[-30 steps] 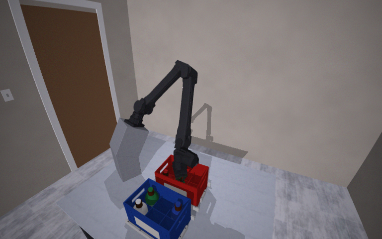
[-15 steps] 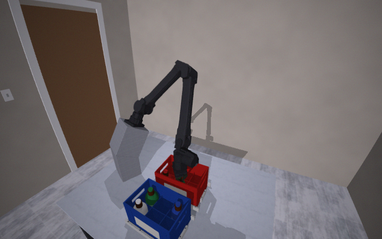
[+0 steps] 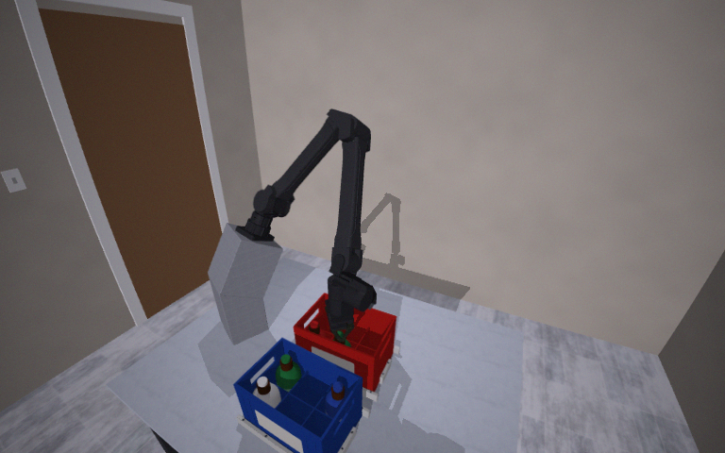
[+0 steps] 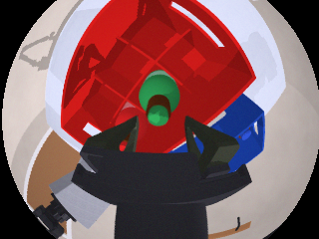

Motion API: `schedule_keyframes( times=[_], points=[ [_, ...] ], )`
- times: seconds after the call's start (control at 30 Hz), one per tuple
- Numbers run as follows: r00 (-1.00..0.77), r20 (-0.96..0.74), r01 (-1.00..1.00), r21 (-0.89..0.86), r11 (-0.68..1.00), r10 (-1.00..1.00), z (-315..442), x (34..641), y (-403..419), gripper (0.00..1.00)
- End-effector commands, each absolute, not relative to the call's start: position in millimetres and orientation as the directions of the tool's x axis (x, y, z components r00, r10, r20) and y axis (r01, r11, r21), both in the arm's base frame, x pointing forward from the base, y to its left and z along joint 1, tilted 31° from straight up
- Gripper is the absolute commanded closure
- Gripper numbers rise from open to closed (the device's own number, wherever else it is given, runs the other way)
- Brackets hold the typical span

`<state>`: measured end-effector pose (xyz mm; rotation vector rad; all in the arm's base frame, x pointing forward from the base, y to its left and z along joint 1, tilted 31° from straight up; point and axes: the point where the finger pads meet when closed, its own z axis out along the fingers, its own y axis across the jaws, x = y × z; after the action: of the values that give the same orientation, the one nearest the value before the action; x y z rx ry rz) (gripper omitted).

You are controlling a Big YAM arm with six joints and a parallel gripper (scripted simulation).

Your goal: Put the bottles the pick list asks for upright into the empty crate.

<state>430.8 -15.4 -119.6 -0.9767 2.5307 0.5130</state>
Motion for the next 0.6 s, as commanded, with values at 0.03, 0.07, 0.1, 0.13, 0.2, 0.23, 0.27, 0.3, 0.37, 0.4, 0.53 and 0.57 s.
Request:
schedule_keyframes(
  times=[0.03,0.07,0.1,0.13,0.2,0.23,0.27,0.3,0.37,0.4,0.53,0.57],
  points=[
    [-0.679,-0.478,-0.697,0.18,0.695,-0.557,-99.3,428.9,-30.5,0.39],
    [-0.679,-0.478,-0.697,0.179,0.695,-0.557,-96.9,428.6,-31.8,0.39],
    [-0.678,-0.479,-0.697,0.177,0.695,-0.558,-94.1,429.1,-33.3,0.39],
    [-0.677,-0.48,-0.697,0.176,0.695,-0.558,-91.5,429.4,-34.8,0.39],
    [-0.677,-0.48,-0.697,0.176,0.695,-0.558,-91.5,429.4,-34.8,0.39],
    [-0.677,-0.48,-0.697,0.175,0.695,-0.558,-89.0,429.2,-36.2,0.39],
    [-0.677,-0.48,-0.697,0.176,0.695,-0.558,-87.1,427.7,-37.1,0.39],
    [-0.678,-0.479,-0.697,0.178,0.695,-0.558,-85.1,426.3,-38.1,0.39],
    [-0.678,-0.478,-0.697,0.178,0.695,-0.558,-80.7,424.6,-40.4,0.39],
    [-0.677,-0.48,-0.697,0.176,0.695,-0.558,-77.9,425.3,-42.0,0.39],
    [-0.674,-0.483,-0.698,0.17,0.695,-0.559,-67.2,426.2,-47.9,0.39],
    [-0.674,-0.483,-0.699,0.169,0.695,-0.559,-64.6,426.1,-49.3,0.39]
  ],
)
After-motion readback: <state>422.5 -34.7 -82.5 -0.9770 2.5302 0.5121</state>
